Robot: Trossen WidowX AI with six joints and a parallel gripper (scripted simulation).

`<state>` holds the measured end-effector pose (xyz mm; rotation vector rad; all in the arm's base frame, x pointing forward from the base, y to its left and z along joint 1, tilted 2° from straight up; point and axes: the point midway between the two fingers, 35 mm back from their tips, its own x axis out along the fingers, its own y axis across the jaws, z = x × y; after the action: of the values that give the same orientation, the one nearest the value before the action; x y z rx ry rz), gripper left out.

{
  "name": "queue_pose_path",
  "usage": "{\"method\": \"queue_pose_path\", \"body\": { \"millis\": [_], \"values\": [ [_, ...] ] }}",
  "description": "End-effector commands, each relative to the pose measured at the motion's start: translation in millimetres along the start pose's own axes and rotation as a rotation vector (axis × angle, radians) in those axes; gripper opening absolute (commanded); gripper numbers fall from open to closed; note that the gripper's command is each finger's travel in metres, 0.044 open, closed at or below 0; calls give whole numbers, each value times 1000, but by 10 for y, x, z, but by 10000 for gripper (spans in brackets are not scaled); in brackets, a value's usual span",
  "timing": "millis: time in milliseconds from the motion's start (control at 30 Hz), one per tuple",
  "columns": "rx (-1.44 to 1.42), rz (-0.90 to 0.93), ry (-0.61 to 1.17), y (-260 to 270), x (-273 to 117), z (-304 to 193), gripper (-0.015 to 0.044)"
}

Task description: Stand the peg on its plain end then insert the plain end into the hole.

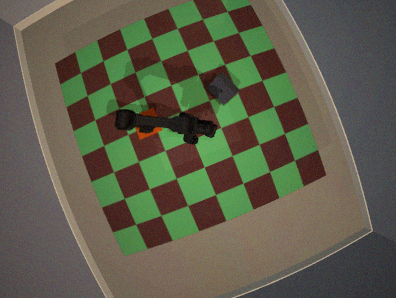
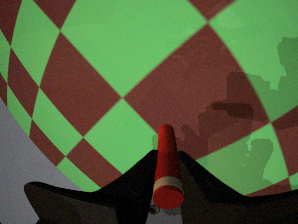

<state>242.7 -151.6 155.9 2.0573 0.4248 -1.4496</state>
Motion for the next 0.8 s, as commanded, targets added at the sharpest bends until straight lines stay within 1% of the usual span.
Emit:
{"method": "queue_pose_path", "body": {
  "millis": [0, 767],
  "values": [
    [-51, 29, 47, -2, 1, -109, 0],
    [-300, 162, 257, -47, -4, -623, 0]
  ]
}}
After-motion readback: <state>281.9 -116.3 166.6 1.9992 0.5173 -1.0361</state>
